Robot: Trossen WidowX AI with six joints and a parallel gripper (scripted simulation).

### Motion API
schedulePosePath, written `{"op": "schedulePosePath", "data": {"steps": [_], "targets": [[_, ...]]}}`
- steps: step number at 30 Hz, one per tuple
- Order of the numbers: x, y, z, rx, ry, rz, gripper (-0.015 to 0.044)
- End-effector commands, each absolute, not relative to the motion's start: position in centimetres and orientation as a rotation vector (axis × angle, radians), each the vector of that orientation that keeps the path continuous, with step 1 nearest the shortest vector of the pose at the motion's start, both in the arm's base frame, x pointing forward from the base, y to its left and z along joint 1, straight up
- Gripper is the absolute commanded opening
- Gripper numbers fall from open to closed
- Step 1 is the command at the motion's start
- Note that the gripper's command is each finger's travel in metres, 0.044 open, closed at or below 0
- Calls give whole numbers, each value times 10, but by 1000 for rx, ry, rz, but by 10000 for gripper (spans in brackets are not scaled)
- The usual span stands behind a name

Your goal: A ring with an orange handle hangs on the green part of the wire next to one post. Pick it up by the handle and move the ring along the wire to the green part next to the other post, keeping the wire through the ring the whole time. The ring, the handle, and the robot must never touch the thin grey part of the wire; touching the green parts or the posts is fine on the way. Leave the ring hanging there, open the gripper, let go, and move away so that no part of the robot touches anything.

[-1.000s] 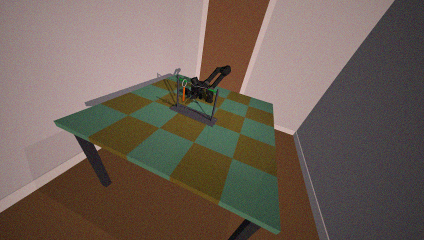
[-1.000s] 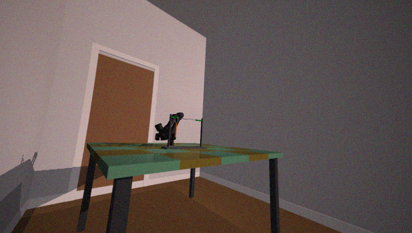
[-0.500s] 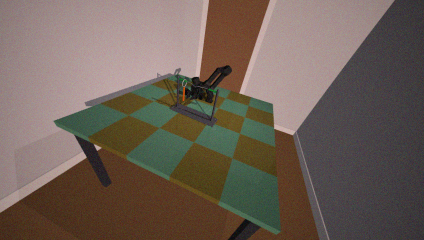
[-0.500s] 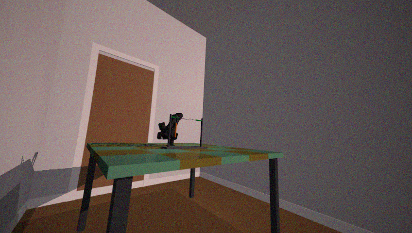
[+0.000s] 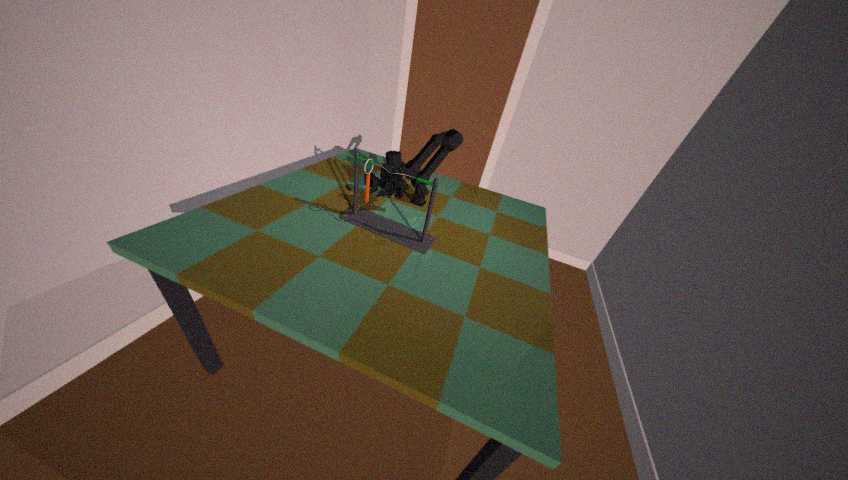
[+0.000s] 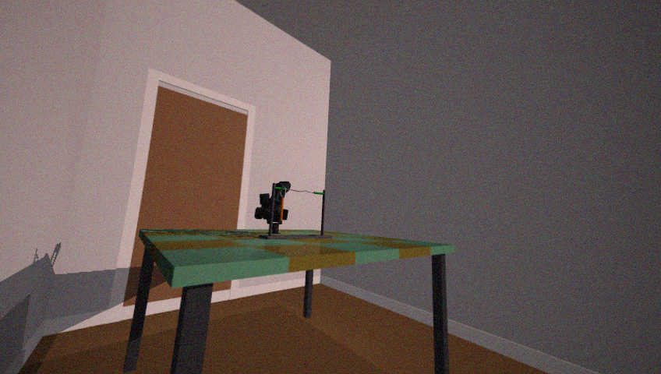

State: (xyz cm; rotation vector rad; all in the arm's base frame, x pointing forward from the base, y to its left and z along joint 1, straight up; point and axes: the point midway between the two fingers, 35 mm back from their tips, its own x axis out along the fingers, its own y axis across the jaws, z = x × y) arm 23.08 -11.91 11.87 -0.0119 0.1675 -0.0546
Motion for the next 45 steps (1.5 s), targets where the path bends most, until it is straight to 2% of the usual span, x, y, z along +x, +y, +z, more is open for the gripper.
{"op": "schedulePosePath", "data": {"steps": [1, 45], "targets": [[236, -122, 121, -9, 166, -58, 160], [301, -124, 110, -7, 158, -58, 160]]}}
